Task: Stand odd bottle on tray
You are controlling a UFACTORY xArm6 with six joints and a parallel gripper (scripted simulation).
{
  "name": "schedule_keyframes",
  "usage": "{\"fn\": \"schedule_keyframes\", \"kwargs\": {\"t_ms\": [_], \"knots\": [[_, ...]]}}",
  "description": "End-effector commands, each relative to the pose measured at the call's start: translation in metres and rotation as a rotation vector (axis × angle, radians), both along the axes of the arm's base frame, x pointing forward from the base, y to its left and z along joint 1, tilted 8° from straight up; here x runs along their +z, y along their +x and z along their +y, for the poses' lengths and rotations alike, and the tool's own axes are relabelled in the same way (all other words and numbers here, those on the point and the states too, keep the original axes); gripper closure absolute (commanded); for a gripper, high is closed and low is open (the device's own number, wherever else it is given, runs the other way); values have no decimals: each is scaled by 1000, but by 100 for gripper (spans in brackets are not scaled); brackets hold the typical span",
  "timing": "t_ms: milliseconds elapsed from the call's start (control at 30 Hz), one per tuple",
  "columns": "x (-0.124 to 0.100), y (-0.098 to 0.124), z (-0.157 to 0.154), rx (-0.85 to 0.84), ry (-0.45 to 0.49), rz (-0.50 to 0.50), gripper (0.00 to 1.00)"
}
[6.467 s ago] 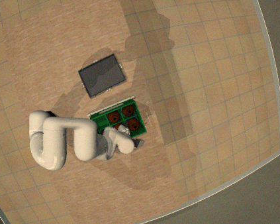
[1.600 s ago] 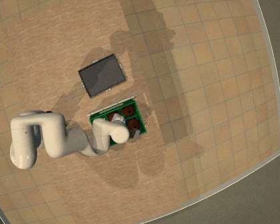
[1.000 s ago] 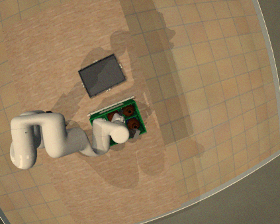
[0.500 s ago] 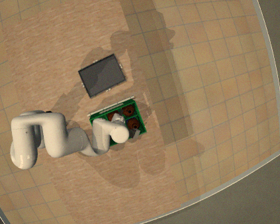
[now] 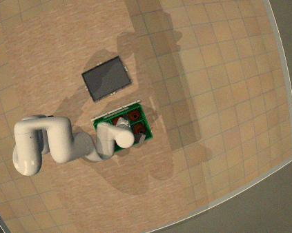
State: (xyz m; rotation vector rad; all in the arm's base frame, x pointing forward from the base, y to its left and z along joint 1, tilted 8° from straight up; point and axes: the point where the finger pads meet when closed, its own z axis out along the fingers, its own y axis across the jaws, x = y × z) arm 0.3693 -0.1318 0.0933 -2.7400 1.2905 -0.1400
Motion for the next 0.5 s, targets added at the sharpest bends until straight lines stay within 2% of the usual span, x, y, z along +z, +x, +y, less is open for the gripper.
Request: {"fn": "schedule_keyframes", "kwargs": {"t_ms": [0, 467], "knots": [[-6, 2, 0, 0, -1, -3, 35], [-21, 4, 1, 0, -1, -3, 35]]}}
